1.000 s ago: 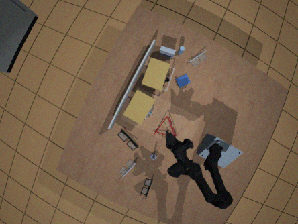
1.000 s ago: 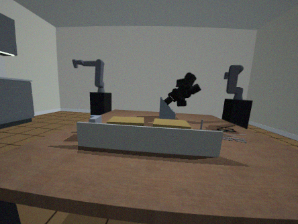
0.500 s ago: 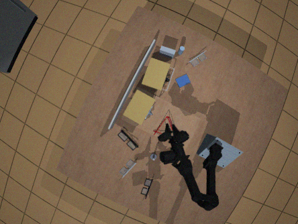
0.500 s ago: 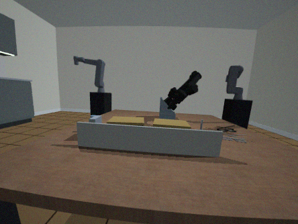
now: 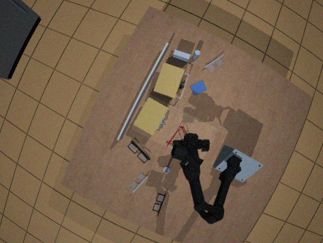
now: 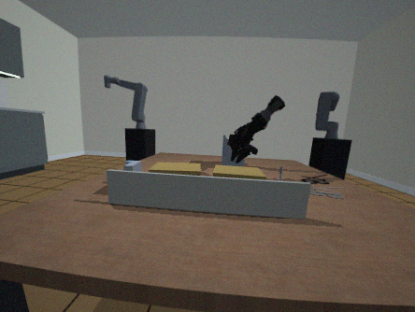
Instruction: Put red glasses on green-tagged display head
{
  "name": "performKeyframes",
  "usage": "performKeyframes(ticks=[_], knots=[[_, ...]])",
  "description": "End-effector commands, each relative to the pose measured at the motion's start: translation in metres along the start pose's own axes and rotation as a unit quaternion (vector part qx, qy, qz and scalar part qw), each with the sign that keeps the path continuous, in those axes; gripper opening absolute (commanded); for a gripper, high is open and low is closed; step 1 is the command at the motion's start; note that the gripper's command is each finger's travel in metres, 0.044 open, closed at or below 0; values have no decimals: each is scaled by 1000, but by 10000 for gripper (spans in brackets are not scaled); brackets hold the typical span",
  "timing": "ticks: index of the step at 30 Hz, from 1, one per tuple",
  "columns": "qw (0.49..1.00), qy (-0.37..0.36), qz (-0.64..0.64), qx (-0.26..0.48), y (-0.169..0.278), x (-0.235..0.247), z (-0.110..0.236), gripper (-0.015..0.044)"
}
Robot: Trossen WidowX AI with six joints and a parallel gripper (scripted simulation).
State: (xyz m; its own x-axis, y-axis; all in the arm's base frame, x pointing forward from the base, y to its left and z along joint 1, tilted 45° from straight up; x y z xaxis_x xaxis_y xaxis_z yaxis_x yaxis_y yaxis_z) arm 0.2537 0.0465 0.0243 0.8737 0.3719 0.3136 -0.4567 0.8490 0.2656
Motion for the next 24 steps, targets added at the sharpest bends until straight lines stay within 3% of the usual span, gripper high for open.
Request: performKeyframes(ticks=[1, 16, 19, 24], knots=[[963, -40, 158, 215, 8, 5, -2, 200], [963, -40, 158, 215, 8, 5, -2, 200], [963, -40, 158, 215, 8, 5, -2, 121], [963, -40, 158, 215, 8, 5, -2, 120]])
Point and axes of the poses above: the point midway between the two fingers, 35 mm back from their tips, its own z axis back along the fingers, its own x axis across the jaws, y = z × x, the point moved 4 cm from there along z, back along the fingers, and after that the axes turned 4 degrees about -z, right-handed, at the moved point
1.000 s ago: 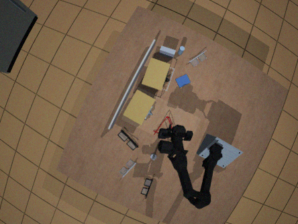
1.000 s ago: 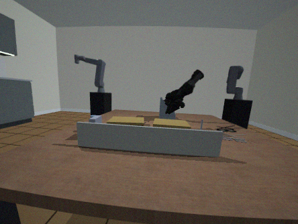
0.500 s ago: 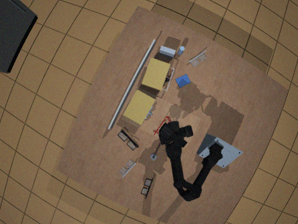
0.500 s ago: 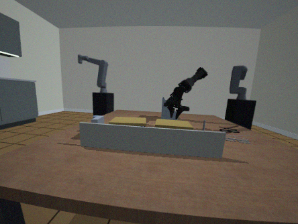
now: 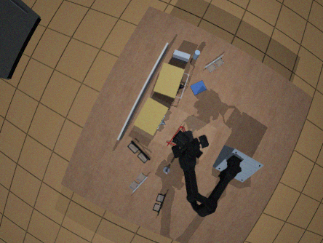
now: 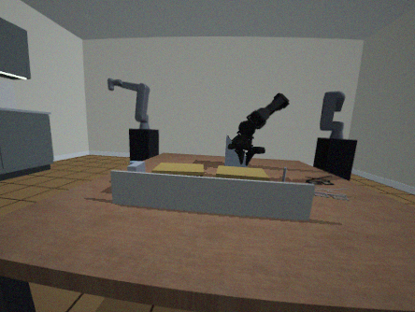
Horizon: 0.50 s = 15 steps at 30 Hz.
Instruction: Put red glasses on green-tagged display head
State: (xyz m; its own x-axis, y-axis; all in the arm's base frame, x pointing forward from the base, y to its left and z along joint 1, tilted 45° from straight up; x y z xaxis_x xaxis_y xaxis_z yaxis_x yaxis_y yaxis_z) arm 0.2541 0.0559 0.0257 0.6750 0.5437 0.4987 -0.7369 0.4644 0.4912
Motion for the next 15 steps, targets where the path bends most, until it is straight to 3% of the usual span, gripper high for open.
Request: performKeyframes(ticks=[1, 15], knots=[[1000, -3, 2, 2, 0, 1, 0, 120], [1000, -2, 2, 2, -1, 0, -15, 120]])
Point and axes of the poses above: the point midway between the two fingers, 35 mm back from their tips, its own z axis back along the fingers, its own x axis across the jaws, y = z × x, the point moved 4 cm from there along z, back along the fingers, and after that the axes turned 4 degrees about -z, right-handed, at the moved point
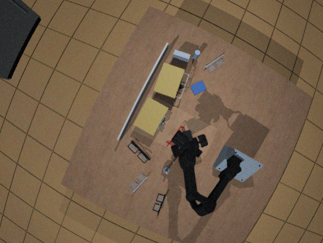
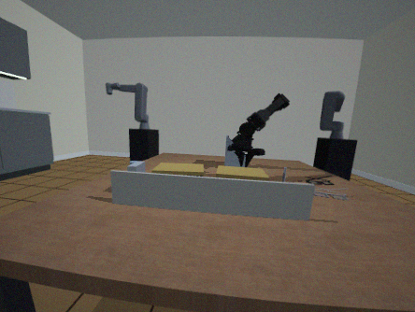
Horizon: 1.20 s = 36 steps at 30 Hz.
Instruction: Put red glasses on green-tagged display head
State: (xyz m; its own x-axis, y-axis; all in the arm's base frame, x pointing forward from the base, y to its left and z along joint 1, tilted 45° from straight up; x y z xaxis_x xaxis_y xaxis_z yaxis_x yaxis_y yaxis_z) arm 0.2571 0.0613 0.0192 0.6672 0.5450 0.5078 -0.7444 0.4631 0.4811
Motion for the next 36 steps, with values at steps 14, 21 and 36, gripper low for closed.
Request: performKeyframes(ticks=[14, 21, 36], knots=[[1000, 0, -4, 5, 2, -4, -30, 120], [1000, 0, -4, 6, 3, -5, -42, 120], [1000, -1, -4, 7, 4, -5, -52, 120]])
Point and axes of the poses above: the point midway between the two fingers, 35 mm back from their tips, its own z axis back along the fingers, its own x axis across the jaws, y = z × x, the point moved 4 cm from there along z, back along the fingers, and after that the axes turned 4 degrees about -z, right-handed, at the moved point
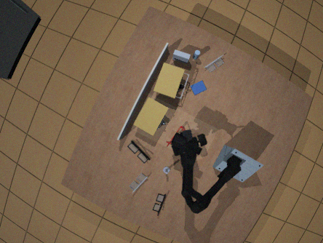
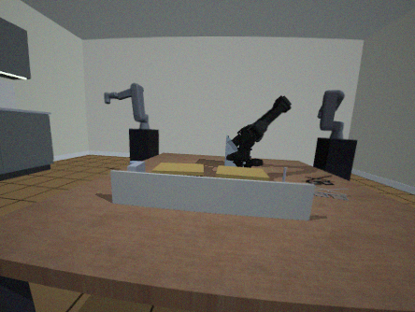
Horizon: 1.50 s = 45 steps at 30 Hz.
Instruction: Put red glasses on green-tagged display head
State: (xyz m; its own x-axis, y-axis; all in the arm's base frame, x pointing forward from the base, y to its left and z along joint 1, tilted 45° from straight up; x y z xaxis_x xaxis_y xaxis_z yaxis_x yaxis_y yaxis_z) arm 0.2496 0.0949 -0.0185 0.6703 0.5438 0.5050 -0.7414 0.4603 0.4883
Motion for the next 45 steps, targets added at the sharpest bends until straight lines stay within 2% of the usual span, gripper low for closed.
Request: performKeyframes(ticks=[1, 6, 24, 31, 35, 45], knots=[[1000, -1, -2, 3, 1, 1, -1, 120], [1000, -1, -2, 3, 2, 5, -1, 120], [1000, 1, -2, 1, 1, 2, -1, 0], [1000, 1, -2, 1, 1, 2, 0, 0], [1000, 2, -2, -1, -2, 2, 12, 0], [1000, 3, -2, -2, -6, 2, 69, 0]])
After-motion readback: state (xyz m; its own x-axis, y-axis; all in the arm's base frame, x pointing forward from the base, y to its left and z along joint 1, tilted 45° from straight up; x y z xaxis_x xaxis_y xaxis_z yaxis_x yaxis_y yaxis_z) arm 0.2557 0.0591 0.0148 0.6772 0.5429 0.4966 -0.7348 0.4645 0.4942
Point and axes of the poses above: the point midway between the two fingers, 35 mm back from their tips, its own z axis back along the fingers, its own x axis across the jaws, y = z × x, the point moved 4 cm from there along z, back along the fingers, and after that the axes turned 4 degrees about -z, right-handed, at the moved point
